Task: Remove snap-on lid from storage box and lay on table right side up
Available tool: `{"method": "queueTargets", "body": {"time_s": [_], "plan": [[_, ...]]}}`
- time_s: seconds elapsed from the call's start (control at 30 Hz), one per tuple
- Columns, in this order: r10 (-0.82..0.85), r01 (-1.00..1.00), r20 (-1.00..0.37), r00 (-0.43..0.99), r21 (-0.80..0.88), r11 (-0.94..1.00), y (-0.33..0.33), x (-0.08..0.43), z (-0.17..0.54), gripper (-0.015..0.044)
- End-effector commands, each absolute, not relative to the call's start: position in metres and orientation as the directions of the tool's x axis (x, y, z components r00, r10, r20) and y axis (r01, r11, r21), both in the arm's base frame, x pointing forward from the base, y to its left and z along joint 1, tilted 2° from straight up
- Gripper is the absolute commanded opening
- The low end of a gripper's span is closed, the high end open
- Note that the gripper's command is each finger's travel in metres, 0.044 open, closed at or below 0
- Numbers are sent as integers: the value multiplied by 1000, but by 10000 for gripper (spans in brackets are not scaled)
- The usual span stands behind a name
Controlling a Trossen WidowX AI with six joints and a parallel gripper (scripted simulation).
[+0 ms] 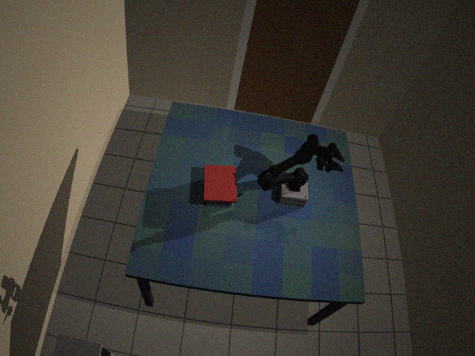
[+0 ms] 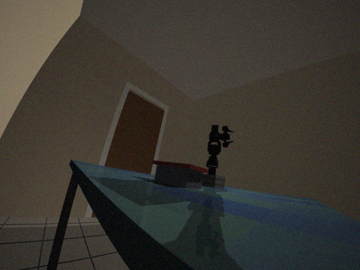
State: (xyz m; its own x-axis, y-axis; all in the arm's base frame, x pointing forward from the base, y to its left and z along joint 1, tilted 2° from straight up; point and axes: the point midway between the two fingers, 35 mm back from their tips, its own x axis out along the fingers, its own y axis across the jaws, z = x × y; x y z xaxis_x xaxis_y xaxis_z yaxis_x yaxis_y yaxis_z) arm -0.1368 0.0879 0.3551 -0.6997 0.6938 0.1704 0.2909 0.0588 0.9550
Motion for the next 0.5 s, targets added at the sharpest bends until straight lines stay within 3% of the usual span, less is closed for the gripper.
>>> {"method": "queueTargets", "body": {"time_s": [0.0, 0.17, 0.3, 0.37, 0.47], "plan": [[685, 288, 171, -708, 956, 59, 86, -138, 355, 374], [438, 218, 173, -882, 974, 56, 33, -172, 353, 243], [171, 165, 157, -973, 986, 33, -25, -188, 347, 235], [129, 157, 155, -980, 988, 9, -33, -188, 346, 235], [-60, 143, 139, -988, 987, -72, -71, -186, 341, 235]]}}
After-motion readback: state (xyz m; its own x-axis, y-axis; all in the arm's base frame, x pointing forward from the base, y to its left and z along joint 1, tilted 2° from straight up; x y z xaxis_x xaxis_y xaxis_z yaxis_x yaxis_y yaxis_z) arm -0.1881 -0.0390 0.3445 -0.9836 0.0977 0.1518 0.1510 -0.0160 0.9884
